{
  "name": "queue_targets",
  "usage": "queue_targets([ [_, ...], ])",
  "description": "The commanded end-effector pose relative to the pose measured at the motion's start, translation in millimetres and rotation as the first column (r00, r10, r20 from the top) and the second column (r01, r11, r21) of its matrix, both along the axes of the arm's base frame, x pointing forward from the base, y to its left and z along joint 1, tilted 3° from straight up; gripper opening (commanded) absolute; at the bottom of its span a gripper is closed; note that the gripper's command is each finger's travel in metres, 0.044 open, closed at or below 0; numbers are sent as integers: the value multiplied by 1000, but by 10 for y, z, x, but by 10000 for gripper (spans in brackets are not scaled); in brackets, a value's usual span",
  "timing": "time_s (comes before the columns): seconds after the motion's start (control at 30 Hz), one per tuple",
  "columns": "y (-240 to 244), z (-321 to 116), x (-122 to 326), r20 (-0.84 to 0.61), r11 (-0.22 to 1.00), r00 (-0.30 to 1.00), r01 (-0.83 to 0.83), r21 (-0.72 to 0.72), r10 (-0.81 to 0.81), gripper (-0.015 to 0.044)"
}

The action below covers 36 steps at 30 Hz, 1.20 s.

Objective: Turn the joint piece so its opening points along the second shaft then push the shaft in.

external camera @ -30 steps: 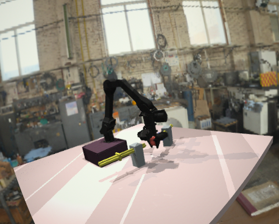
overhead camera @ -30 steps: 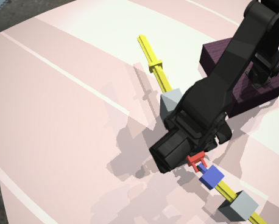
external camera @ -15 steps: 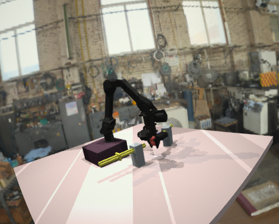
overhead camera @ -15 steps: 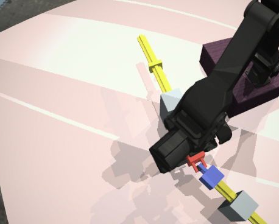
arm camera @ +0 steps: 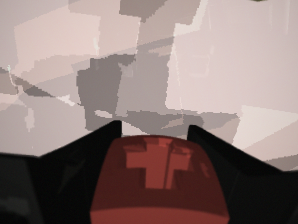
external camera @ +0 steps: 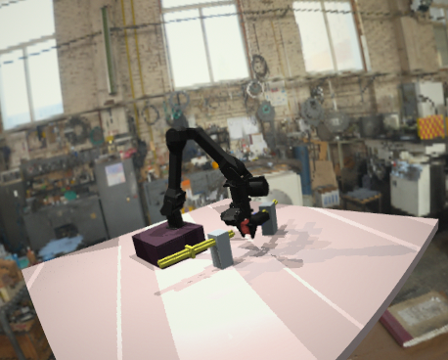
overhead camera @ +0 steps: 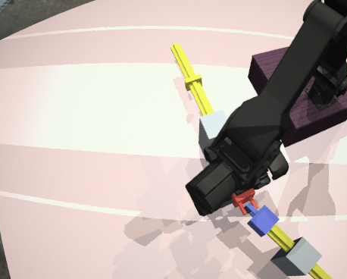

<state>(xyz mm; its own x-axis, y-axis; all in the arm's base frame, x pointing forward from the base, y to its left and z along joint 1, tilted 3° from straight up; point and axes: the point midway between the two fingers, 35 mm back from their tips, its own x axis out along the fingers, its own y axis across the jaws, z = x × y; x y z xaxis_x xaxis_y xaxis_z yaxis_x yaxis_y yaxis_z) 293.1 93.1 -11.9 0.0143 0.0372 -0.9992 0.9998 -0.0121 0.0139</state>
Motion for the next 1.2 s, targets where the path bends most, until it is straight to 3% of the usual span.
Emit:
queue_targets([
  [0.0,0,0,0,0,1000,1000,0,0,0,147],
  [0.17,0,0,0,0,1000,1000,0,0,0,147],
  [0.37,0,0,0,0,1000,1000,0,0,0,0],
  [1.17,-1,33,-36,-1,995,998,68,-75,-69,0],
])
